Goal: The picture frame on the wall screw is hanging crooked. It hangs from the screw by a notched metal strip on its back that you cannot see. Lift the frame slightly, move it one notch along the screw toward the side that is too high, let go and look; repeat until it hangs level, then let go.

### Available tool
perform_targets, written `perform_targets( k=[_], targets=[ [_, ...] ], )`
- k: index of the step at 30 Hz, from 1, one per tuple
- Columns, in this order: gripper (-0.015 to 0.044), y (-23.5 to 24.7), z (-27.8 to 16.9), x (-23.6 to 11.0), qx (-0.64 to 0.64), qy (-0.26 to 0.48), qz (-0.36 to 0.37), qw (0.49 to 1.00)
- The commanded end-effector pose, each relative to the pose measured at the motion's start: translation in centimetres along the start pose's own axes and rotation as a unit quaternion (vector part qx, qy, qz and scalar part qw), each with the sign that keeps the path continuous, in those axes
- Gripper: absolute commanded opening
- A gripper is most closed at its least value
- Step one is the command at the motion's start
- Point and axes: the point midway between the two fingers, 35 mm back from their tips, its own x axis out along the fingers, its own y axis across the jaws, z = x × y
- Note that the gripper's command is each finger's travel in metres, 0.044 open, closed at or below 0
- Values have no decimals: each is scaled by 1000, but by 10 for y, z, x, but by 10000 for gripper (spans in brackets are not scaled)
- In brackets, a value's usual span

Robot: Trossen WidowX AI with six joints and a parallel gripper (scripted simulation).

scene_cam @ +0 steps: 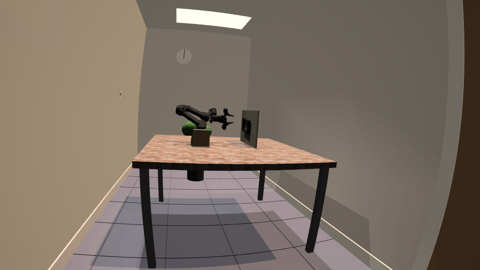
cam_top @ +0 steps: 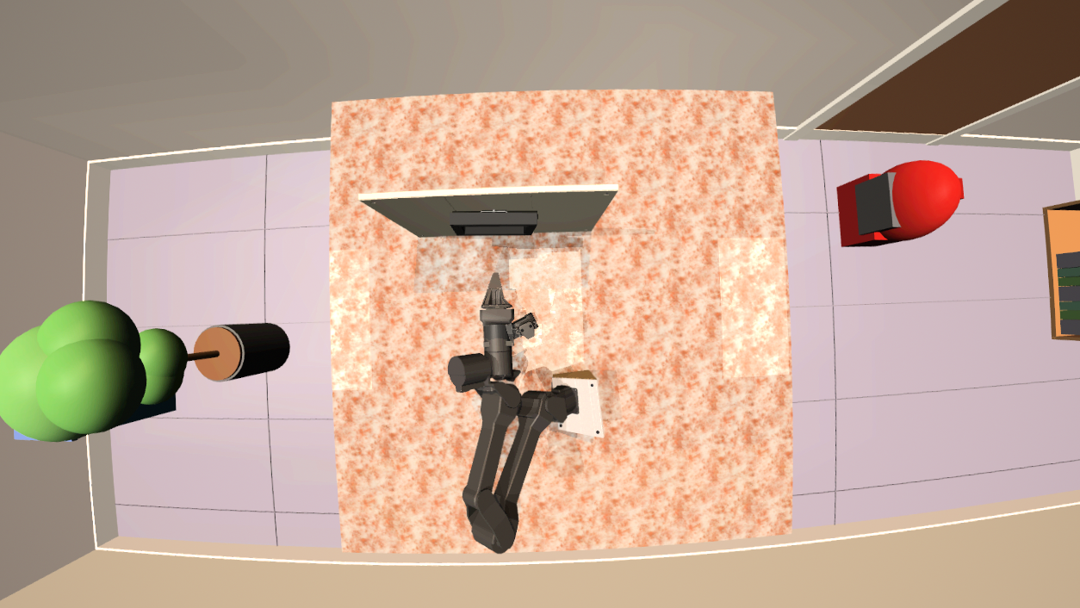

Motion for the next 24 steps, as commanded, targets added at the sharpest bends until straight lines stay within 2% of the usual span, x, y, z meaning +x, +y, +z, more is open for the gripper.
perform_targets(
  k=[1,5,15,24],
  targets=[
    [260,1,0,2,-2,-1,2,1000],
    [260,3,-3,16,-2,0,3,1000],
    [260,1,0,80,-2,1,4,1000],
    [260,1,0,81,-2,1,4,1000]
  ],
)
